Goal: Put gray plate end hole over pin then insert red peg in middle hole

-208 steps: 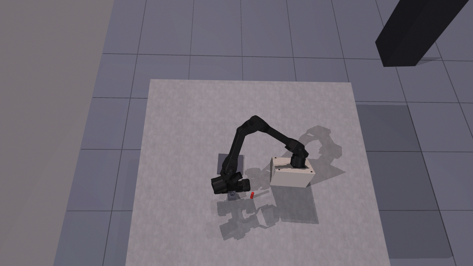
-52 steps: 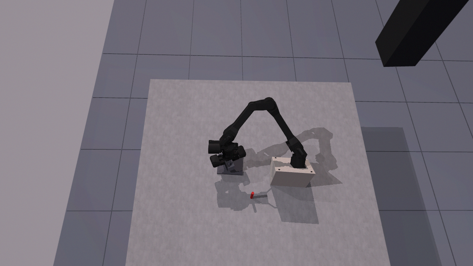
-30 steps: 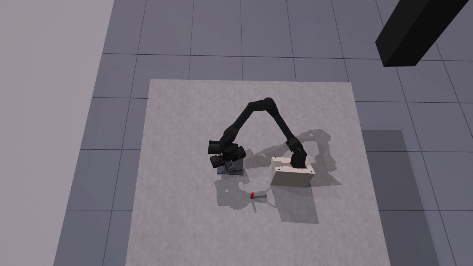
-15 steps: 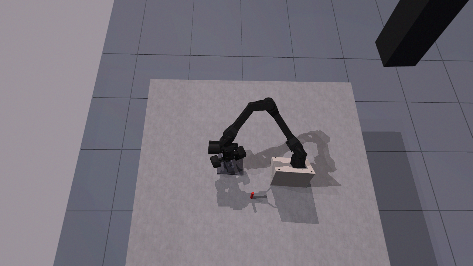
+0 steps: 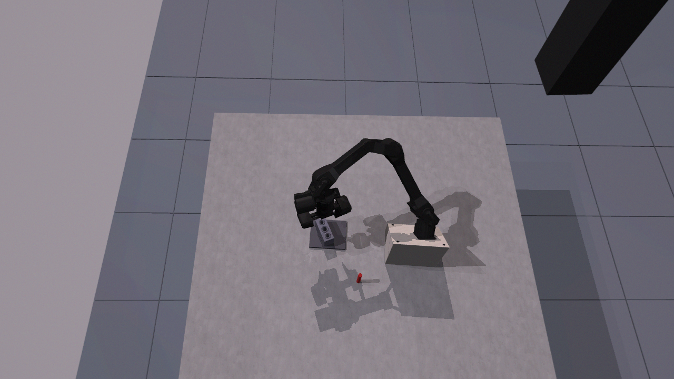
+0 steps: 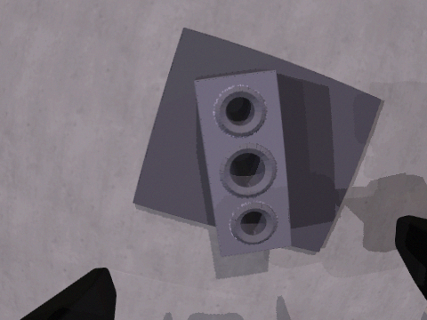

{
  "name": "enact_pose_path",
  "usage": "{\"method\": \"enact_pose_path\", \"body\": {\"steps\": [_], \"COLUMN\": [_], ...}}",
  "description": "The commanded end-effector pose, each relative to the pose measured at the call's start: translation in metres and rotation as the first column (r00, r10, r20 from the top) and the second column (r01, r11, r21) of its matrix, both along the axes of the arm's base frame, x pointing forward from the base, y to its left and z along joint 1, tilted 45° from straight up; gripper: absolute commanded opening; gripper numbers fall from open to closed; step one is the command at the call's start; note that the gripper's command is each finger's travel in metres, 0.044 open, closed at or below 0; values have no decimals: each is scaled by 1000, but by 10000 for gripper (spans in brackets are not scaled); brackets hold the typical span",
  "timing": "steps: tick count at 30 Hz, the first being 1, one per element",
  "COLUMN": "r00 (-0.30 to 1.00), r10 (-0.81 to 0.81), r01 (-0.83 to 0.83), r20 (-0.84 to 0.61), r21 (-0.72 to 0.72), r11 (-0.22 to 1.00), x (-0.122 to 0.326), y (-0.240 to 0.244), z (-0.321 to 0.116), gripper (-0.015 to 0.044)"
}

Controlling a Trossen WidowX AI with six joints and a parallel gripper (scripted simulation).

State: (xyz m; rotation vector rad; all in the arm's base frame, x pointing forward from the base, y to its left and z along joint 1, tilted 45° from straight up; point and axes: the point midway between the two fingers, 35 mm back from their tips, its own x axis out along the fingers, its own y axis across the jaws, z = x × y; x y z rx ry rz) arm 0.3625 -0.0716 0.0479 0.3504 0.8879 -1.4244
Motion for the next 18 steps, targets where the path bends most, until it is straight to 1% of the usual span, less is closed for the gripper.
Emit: {"method": "enact_pose_path", "body": {"steps": [1,3,7,12,16,18], "r00": [1000,1000,999,998,997,997], "r10": [-11,-1,22,40,49,49], "r01": [11,1,-21,-39,-47,-48], "r20": [-3,-7,-23,-46,-63,-65], "r21": [3,15,37,41,26,23], "r11": [1000,1000,999,998,999,999], "x": [-2,-7,-32,-76,-118,-124], "y": [4,24,74,123,150,153], "z": [1,-15,-55,-98,-127,-130], "gripper": [440,440,440,440,440,440]}}
